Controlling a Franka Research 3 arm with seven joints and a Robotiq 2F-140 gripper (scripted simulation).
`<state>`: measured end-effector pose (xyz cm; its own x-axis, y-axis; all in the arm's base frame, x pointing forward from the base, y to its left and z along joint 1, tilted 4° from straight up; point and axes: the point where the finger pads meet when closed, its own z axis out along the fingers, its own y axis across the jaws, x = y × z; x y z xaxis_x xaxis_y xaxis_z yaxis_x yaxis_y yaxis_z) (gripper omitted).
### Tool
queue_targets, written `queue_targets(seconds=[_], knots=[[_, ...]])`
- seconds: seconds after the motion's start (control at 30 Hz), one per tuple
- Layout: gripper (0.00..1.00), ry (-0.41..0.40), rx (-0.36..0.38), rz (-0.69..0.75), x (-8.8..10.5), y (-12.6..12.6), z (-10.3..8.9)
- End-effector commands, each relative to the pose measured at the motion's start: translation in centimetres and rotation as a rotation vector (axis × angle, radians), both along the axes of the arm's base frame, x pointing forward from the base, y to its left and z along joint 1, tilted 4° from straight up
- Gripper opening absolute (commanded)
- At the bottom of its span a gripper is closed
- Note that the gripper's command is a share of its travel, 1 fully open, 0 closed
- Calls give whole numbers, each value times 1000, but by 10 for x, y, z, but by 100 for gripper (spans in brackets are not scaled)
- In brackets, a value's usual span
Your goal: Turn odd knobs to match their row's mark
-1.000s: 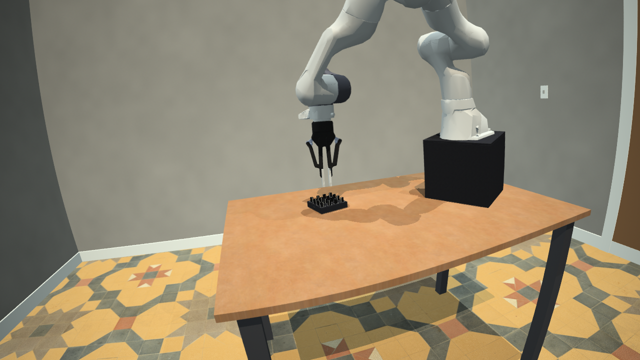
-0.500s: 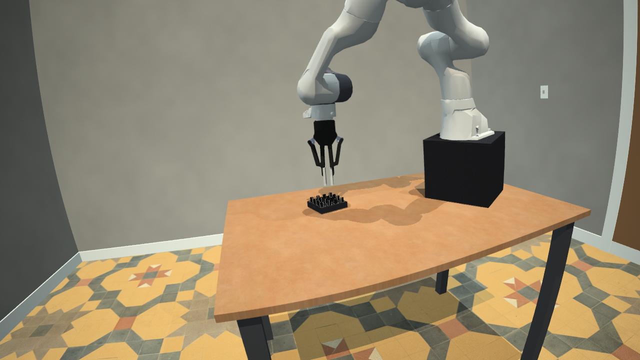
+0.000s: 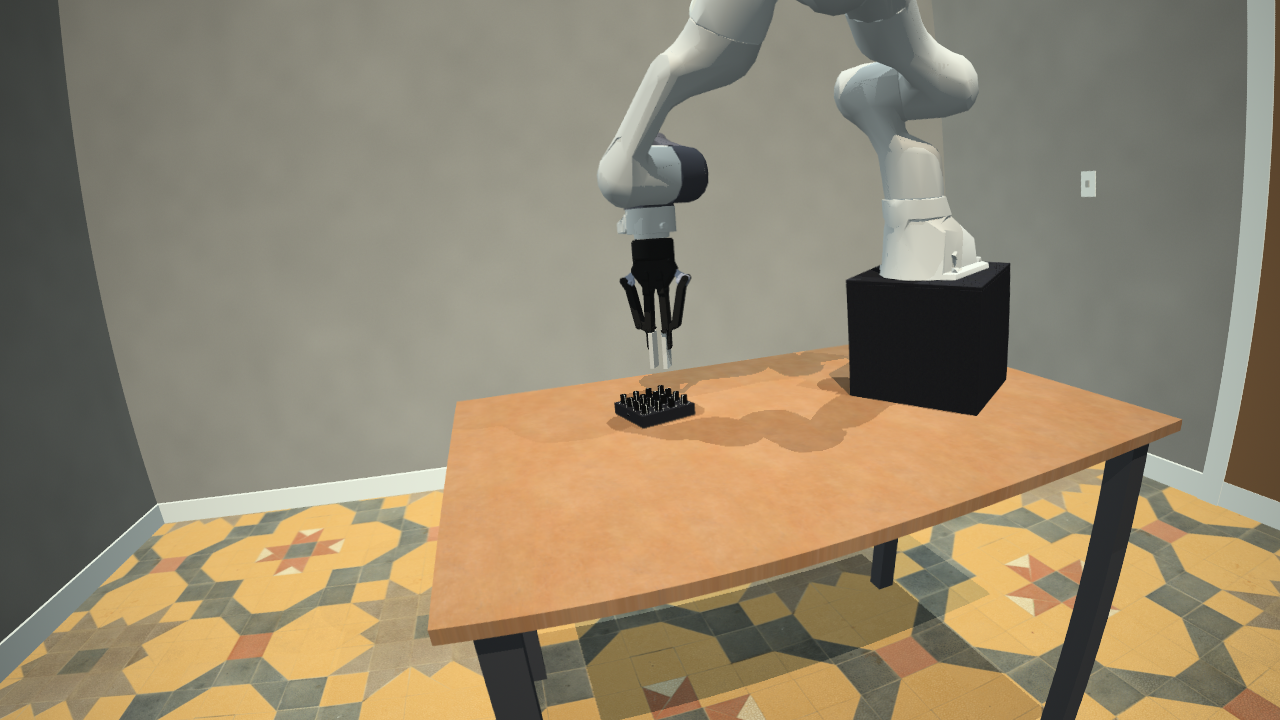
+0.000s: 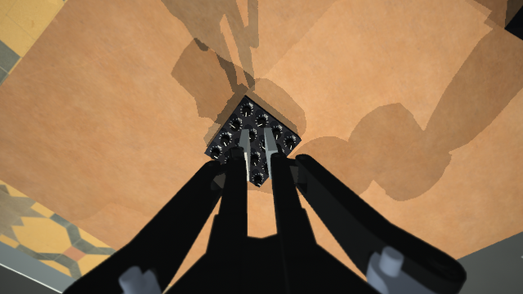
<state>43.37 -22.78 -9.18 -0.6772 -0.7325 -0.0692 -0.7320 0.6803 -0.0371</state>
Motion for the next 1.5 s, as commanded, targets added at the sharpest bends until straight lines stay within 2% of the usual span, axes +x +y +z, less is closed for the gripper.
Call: queue_targets(seconds=[0.0,0.63,1.47], knots=[[12,14,13,-155,-2,1,1],[12,16,34,-442,-11,0,5],[12,16,34,-447,-11,0,5]])
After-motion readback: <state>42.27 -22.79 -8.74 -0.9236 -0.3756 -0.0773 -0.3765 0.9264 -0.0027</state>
